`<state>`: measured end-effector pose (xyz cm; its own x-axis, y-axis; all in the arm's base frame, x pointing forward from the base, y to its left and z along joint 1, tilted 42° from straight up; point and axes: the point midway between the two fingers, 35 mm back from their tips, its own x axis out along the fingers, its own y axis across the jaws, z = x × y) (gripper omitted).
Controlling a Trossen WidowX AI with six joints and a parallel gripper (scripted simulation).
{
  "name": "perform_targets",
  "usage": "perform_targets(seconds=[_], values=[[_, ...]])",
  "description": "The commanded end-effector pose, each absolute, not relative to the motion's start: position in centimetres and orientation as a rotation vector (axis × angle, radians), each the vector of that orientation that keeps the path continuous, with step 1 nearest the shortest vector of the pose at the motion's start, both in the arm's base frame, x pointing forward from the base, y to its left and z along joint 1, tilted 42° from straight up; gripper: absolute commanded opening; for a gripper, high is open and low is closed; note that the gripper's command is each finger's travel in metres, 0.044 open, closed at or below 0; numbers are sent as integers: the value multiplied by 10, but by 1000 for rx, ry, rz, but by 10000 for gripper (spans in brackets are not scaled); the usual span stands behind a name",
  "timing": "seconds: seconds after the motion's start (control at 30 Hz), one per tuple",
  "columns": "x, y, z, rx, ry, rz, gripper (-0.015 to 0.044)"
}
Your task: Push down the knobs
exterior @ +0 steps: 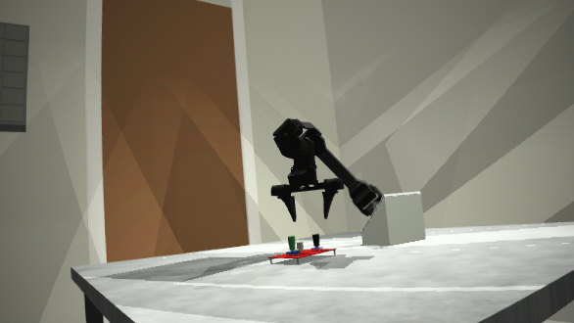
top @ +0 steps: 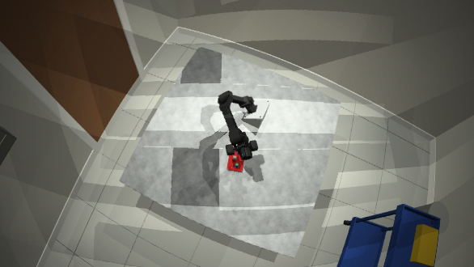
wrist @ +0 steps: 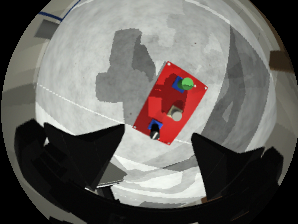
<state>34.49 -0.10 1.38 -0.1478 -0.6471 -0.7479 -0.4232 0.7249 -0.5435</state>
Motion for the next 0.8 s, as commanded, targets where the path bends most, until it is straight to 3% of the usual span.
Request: perform_targets(seconds=[0.0, 0.23, 0.77], values=[[304, 7, 23, -838, 1782, -242, 440], [229, 8, 30, -839, 1787, -246, 440], [227, 8, 30, -839, 1787, -246, 440]])
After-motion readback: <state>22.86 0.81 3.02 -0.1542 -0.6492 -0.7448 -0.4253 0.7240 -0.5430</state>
